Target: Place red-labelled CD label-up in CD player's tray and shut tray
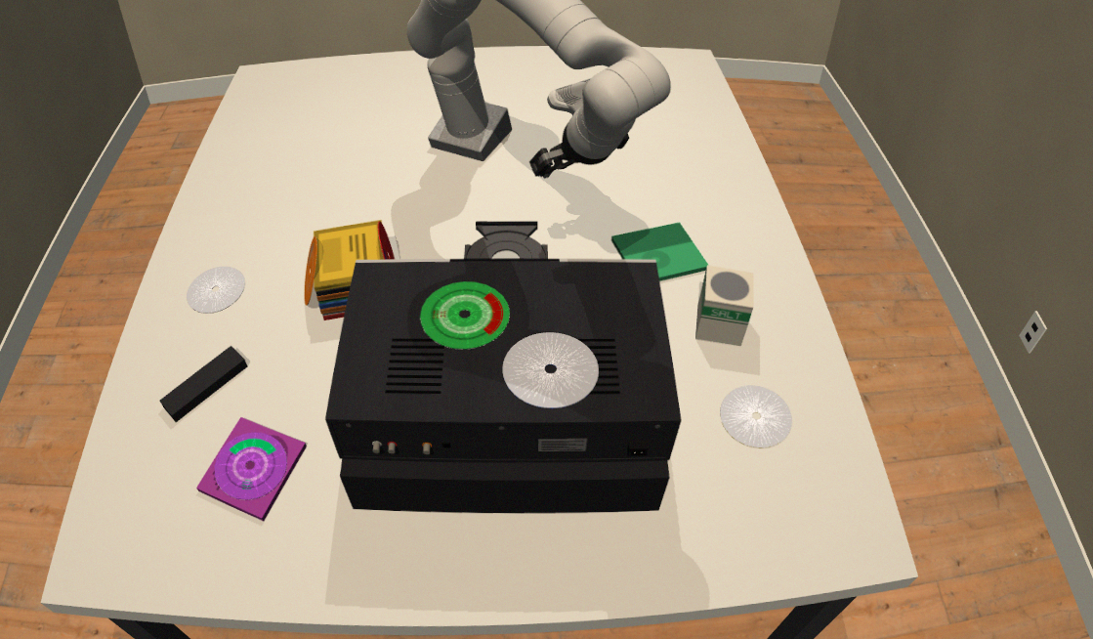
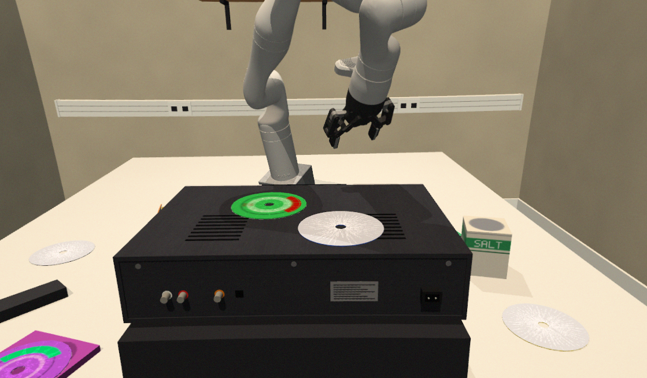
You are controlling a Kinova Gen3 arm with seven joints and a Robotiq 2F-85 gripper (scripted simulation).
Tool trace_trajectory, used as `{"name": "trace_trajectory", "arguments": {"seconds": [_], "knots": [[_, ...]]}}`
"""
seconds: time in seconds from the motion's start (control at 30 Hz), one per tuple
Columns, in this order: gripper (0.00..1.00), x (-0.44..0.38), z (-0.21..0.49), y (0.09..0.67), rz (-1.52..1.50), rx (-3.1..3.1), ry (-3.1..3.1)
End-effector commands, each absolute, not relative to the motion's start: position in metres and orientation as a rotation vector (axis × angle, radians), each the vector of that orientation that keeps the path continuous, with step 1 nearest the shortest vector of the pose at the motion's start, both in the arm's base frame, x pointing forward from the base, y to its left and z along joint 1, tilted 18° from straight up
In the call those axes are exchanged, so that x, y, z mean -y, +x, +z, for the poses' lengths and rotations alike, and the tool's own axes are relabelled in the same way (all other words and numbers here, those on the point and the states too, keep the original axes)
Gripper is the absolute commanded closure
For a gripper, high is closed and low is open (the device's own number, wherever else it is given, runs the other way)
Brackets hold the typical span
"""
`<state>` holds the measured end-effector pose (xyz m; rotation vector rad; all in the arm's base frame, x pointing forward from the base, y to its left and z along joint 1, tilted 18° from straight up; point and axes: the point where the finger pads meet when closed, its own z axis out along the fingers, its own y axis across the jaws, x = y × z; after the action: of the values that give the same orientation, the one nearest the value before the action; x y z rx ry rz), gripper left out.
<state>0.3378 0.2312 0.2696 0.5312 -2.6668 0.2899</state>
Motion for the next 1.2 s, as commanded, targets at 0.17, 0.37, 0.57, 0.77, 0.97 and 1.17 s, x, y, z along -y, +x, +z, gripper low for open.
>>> {"name": "trace_trajectory", "arguments": {"seconds": [0.17,0.37,0.57,0.77,0.97,1.17], "knots": [[0.00,-0.225,0.272,0.339,0.266,2.693,0.473],[0.00,-0.216,0.274,0.337,0.243,2.714,0.407],[0.00,-0.208,0.276,0.336,0.222,2.732,0.345],[0.00,-0.193,0.279,0.332,0.179,2.761,0.228],[0.00,-0.176,0.282,0.327,0.123,2.789,0.076],[0.00,-0.158,0.283,0.323,0.095,2.809,-0.047]]}}
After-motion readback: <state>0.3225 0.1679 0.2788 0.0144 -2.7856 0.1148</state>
